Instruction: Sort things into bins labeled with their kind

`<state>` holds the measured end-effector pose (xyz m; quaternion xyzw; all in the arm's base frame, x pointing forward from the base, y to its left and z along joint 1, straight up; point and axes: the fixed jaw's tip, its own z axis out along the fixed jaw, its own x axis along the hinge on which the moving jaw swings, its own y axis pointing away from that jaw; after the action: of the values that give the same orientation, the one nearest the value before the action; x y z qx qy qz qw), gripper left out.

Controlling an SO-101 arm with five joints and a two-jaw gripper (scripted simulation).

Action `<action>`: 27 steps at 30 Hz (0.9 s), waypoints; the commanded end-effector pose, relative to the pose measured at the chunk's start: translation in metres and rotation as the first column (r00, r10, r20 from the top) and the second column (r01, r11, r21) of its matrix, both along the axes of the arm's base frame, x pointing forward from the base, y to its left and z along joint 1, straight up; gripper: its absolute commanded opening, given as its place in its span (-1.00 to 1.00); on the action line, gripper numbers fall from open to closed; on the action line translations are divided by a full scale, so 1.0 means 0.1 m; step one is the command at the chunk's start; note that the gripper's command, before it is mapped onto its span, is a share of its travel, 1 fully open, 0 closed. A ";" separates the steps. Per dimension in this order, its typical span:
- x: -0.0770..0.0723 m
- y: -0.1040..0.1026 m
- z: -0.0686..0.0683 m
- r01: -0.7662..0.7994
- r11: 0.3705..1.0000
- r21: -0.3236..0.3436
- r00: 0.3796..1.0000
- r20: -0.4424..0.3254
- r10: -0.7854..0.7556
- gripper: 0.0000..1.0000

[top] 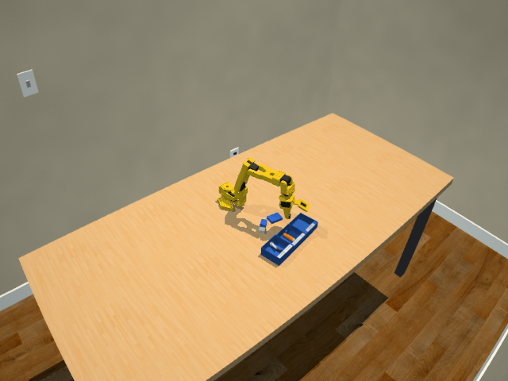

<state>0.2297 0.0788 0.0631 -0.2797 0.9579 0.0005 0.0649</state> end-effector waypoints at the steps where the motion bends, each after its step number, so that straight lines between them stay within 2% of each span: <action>1: 0.06 0.05 0.09 0.001 1.000 0.020 0.999 0.052 -0.002 -1.00; 8: 0.12 0.09 0.10 0.021 0.999 0.029 0.998 0.060 -0.023 -1.00; 17: 0.30 0.29 0.11 0.105 0.992 0.072 0.990 0.087 -0.111 -1.00; 27: 0.39 0.42 0.10 0.160 0.981 0.106 0.980 0.101 -0.171 -1.00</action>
<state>0.2611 0.1130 0.0595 -0.2028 0.9733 0.0184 0.1064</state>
